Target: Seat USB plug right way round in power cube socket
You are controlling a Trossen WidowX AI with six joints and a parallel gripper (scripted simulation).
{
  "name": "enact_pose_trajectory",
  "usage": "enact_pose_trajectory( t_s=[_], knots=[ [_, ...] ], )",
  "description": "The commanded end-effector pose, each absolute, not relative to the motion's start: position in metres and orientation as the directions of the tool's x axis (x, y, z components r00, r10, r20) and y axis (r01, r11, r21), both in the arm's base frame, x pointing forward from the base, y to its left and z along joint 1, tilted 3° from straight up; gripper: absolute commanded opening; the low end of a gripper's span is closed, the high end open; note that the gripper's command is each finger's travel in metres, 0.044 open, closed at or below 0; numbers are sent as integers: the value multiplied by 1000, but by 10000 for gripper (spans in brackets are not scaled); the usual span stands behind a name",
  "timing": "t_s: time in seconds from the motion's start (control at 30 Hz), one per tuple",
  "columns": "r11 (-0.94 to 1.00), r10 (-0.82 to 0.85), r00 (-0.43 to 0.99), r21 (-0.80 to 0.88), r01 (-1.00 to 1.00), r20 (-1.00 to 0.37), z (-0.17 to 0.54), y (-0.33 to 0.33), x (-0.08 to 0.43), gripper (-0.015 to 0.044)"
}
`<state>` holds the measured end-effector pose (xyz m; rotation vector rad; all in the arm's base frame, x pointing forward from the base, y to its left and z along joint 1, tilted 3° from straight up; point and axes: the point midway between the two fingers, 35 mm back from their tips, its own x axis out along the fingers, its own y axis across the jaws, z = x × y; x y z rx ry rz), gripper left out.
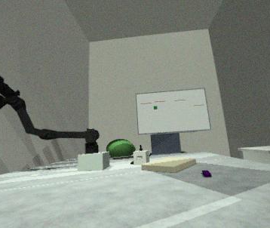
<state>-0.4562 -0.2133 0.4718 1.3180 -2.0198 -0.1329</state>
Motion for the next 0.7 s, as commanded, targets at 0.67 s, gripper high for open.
enact_pose_trajectory(
  t_s=[0.67],
  knots=[
    [593, -601, 248, 632, -498, 760, 647, -130, -193, 440]
  ],
)
